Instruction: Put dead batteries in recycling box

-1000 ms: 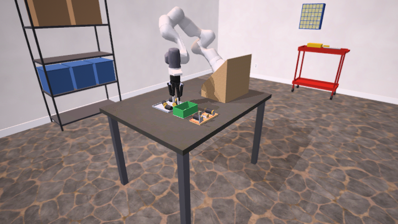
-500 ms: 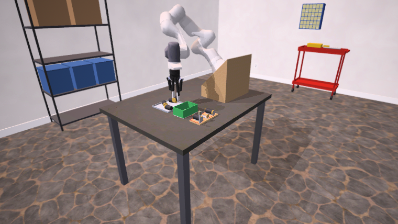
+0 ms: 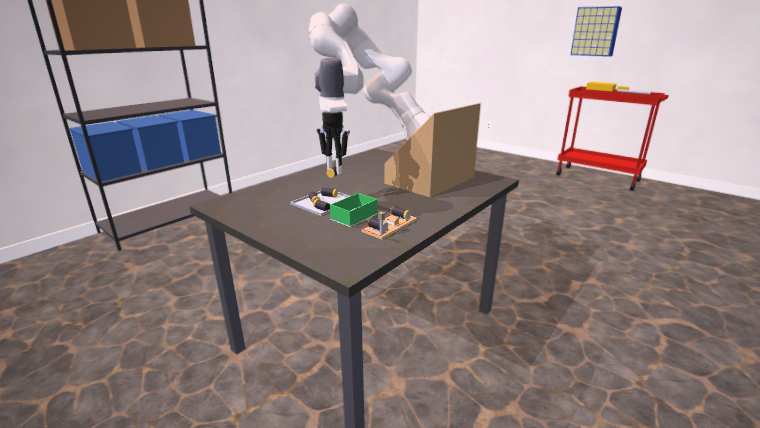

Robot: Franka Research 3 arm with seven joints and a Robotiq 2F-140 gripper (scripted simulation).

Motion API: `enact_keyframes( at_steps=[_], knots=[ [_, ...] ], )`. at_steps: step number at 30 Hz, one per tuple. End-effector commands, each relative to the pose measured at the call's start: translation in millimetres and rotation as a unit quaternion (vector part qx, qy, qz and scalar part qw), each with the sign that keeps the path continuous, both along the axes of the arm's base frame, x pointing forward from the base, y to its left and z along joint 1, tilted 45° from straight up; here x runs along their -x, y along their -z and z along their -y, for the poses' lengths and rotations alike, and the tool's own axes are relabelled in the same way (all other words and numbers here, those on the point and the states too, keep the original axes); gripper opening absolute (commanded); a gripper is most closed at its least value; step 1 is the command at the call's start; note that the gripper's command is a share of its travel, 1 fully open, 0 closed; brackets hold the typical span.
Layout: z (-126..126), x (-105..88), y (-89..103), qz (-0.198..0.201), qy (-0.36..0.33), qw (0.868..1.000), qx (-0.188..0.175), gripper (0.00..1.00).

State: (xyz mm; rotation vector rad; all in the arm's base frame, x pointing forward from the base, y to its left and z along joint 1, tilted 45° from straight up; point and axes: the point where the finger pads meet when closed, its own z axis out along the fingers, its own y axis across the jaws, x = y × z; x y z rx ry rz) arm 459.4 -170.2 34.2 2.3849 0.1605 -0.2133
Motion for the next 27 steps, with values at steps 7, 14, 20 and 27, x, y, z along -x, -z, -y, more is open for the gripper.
enact_keyframes(
  at_steps=[7,14,20,27],
  knots=[
    [4.7,10.5,-1.9,-0.005,0.018,1.0,0.008,0.16],
    [4.7,10.5,-1.9,0.072,0.098,0.992,0.022,0.16],
    [4.7,10.5,-1.9,0.166,0.196,0.966,0.039,0.16],
    [4.7,10.5,-1.9,0.298,0.333,0.892,0.062,0.16]
  ],
)
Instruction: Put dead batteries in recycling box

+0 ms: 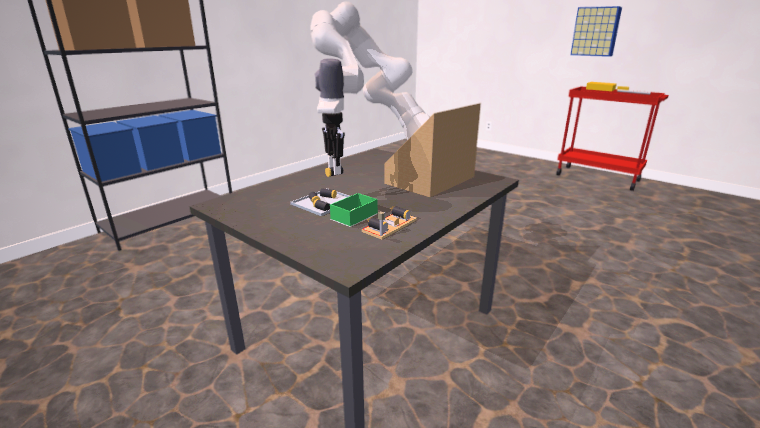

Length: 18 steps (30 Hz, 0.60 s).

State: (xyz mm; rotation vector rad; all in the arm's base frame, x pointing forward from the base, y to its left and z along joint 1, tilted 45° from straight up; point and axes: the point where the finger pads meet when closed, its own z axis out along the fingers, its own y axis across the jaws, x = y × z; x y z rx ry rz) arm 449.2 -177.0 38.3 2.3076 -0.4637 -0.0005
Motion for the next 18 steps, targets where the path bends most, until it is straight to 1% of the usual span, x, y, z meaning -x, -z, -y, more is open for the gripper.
enact_keyframes(
  at_steps=[1,4,9,11,13,15,18],
  knots=[
    [-2.1,0.3,2.3,0.167,0.171,0.971,0.03,0.16],
    [-2.1,0.3,2.3,0.235,0.241,0.941,0.044,0.16],
    [-2.1,0.3,2.3,0.328,0.336,0.88,0.063,0.16],
    [-2.1,0.3,2.3,0.328,0.336,0.88,0.063,0.16],
    [-2.1,0.3,2.3,0.357,0.365,0.857,0.069,0.16],
    [-2.1,0.3,2.3,0.379,0.389,0.836,0.073,0.16],
    [-2.1,0.3,2.3,0.403,0.413,0.813,0.078,0.16]
  ],
)
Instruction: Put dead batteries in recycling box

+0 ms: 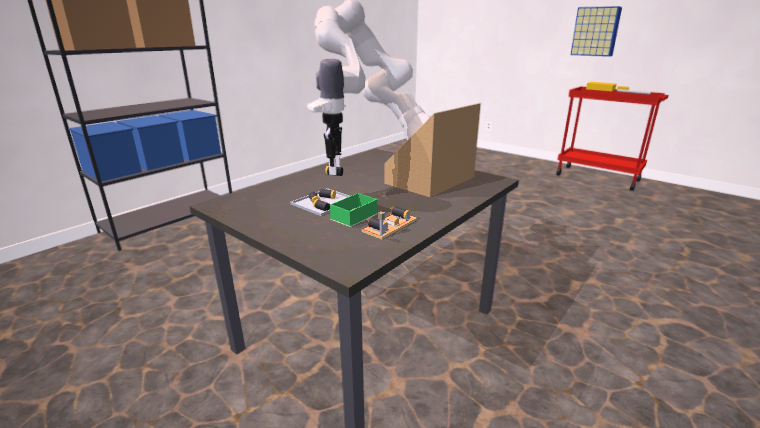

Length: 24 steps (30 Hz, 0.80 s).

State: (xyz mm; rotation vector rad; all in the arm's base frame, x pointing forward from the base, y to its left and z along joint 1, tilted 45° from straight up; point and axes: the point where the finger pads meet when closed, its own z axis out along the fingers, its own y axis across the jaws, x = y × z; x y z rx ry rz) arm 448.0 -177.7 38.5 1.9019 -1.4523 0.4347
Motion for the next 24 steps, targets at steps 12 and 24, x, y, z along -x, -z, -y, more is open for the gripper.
enact_keyframes(
  at_steps=[12,24],
  knots=[
    [-2.8,-0.9,2.5,0.139,0.139,0.98,0.022,0.16],
    [-21.2,-6.1,21.3,0.139,0.139,0.98,0.022,0.16]
  ],
)
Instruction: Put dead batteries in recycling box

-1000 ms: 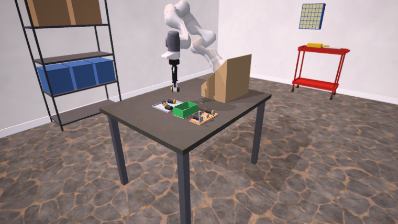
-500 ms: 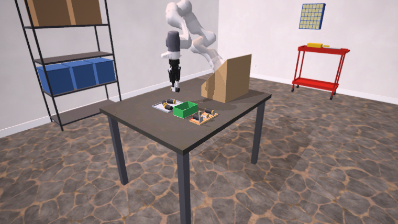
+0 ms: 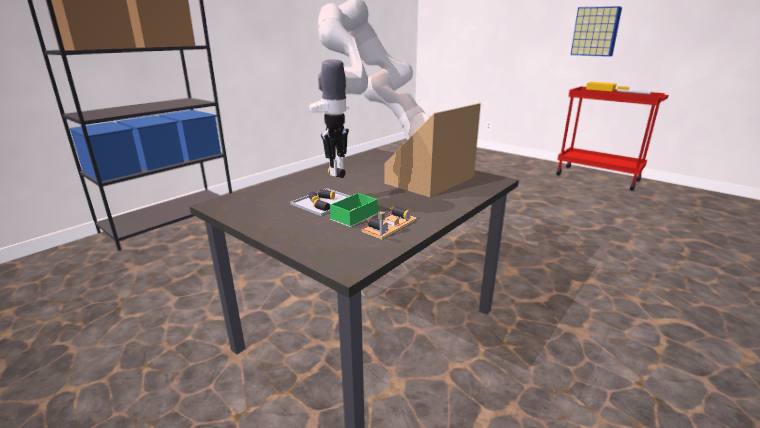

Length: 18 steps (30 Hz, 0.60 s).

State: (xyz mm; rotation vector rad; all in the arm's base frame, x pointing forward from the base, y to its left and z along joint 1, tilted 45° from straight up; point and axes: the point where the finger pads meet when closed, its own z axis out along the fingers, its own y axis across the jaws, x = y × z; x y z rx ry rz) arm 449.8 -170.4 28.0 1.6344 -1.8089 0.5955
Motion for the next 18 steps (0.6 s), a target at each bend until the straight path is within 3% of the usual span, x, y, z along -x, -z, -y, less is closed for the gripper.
enact_keyframes(
  at_steps=[1,3,6,18],
  knots=[
    [-19.5,-5.9,16.5,0.014,0.01,1.0,-0.002,0.16],
    [-19.5,-5.9,16.5,0.014,0.01,1.0,-0.002,0.16],
    [-40.9,-11.9,38.5,0.014,0.01,1.0,-0.002,0.16],
    [-154.3,-44.1,154.7,0.014,0.01,1.0,-0.002,0.16]
  ],
)
